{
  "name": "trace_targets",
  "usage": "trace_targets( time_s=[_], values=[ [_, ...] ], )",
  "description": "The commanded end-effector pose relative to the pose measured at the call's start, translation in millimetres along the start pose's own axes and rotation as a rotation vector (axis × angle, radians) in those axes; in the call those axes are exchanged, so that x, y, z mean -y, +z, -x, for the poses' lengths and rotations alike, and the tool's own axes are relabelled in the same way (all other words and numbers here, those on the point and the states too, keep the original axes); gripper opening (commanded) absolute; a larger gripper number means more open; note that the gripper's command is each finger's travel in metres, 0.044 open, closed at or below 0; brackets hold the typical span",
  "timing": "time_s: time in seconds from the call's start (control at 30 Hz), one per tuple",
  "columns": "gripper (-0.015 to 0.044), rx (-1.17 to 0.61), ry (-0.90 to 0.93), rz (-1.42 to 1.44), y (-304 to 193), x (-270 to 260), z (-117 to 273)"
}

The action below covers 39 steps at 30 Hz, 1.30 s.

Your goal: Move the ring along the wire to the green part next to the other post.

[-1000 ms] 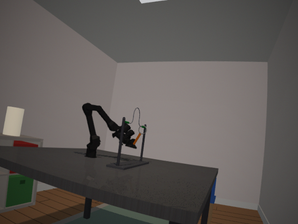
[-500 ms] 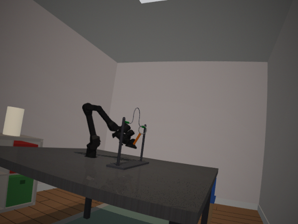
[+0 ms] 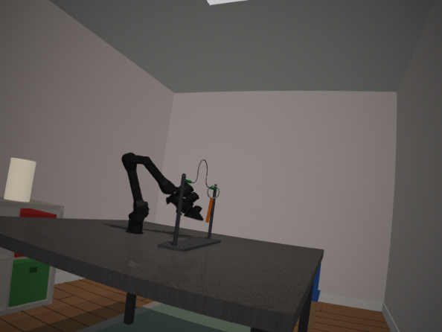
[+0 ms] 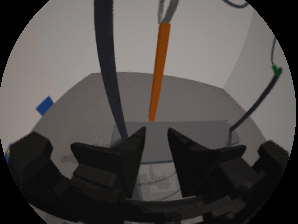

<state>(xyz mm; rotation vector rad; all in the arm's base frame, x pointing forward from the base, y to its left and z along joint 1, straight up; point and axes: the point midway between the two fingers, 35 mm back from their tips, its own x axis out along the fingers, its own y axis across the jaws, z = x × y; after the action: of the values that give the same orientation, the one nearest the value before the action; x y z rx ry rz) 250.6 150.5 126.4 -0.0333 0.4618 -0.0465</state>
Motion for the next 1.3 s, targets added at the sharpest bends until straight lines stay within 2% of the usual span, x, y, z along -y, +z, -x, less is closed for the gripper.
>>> trace_targets(
  time_s=[0.0, 0.4, 1.03, 1.27],
  values=[
    [0.0160, -0.002, 0.000, -0.006, 0.1, -1.2, 7.7],
    [0.0160, 0.001, 0.000, -0.008, 0.0, 0.2, 46.5],
    [0.0160, 0.001, 0.000, -0.008, 0.1, 0.3, 47.1],
    [0.0344, 0.008, 0.005, -0.003, 1.8, 1.6, 87.6]
  ],
)
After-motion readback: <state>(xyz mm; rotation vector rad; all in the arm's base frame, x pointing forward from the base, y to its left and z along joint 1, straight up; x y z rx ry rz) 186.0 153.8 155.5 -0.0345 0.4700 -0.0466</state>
